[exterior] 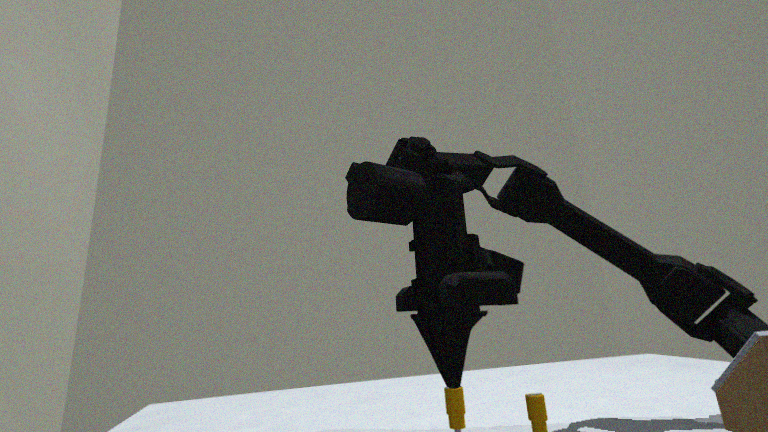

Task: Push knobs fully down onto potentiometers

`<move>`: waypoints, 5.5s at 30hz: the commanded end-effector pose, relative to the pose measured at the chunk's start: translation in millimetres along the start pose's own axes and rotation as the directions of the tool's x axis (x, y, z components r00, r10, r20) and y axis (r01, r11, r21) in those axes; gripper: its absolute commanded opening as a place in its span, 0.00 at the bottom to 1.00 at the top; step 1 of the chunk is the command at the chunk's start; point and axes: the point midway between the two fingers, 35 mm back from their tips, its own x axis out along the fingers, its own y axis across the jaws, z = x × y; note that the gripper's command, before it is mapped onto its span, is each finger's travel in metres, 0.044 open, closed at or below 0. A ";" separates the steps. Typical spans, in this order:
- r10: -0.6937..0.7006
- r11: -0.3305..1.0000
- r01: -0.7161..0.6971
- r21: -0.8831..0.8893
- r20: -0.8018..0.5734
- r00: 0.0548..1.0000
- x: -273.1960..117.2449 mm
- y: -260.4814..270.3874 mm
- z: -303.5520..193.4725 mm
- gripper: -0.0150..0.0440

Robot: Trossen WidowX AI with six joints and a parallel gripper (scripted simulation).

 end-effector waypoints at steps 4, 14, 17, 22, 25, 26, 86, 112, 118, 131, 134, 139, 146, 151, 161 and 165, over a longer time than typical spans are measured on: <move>0.006 1.000 -0.007 0.006 0.010 1.000 11.7 2.2 -1.1 0.25; 0.007 1.000 -0.007 0.006 0.010 1.000 18.8 2.3 -1.0 0.25; 0.007 1.000 -0.007 0.006 0.010 1.000 18.8 2.3 -1.0 0.25; 0.007 1.000 -0.007 0.006 0.010 1.000 22.2 2.3 -1.0 0.25; 0.007 1.000 -0.007 0.006 0.010 1.000 25.7 2.4 -1.0 0.25; 0.007 1.000 -0.007 0.006 0.010 1.000 26.5 2.4 -1.0 0.25; 0.008 1.000 -0.008 0.007 0.009 1.000 51.1 2.8 -0.8 0.25; 0.008 1.000 -0.008 0.007 0.009 1.000 52.6 2.8 -0.8 0.25; 0.008 1.000 -0.008 0.007 0.009 1.000 52.6 2.8 -0.8 0.25; 0.008 1.000 -0.008 0.007 0.009 1.000 53.4 2.8 -0.8 0.25; 0.008 1.000 -0.008 0.007 0.009 1.000 53.4 2.8 -0.8 0.25; 0.008 1.000 -0.008 0.007 0.009 1.000 53.9 2.8 -0.8 0.25; 0.008 1.000 -0.008 0.007 0.009 1.000 54.1 2.8 -0.8 0.25; 0.008 1.000 -0.008 0.007 0.009 1.000 54.1 2.8 -0.8 0.25; 0.008 1.000 -0.008 0.007 0.009 1.000 54.9 2.8 -0.7 0.25; 0.008 1.000 -0.008 0.007 0.009 1.000 54.9 2.8 -0.7 0.25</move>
